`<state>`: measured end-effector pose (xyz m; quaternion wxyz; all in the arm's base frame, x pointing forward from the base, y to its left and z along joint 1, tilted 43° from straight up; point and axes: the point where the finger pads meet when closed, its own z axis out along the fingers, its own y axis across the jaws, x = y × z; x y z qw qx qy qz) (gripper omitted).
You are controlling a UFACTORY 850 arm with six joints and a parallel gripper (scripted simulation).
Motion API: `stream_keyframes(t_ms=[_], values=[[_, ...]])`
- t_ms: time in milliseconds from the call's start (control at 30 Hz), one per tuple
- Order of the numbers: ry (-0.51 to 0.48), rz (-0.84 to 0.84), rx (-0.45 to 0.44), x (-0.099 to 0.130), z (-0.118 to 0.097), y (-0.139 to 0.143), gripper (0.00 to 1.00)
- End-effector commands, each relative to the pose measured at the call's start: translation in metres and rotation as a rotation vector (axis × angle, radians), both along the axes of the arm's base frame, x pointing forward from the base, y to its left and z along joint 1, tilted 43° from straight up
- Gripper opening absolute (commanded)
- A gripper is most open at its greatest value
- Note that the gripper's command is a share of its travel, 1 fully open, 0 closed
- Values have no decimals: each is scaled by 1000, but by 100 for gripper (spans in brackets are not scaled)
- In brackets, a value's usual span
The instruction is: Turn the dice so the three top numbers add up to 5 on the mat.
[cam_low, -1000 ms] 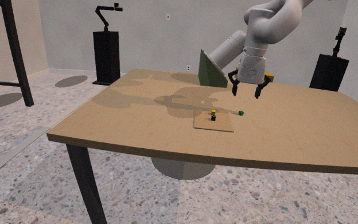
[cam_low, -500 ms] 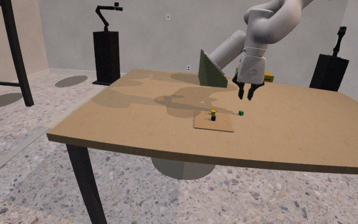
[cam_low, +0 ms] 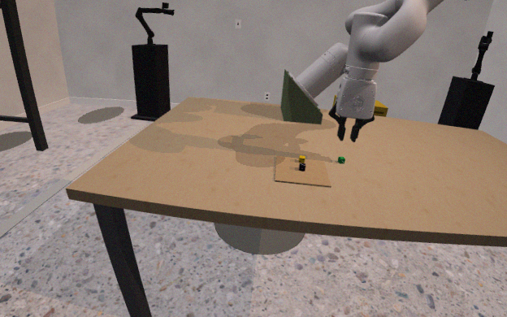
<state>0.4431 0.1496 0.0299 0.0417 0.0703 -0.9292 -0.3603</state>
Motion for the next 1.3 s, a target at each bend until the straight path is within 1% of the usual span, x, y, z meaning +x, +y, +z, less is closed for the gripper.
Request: stream_keyframes(t_ms=[0,767,1267], values=[[-1,-1,0,1,0,0,31],[-2,-1,0,0,-2,2,31],[-2,-1,0,-2,-16,15,31]])
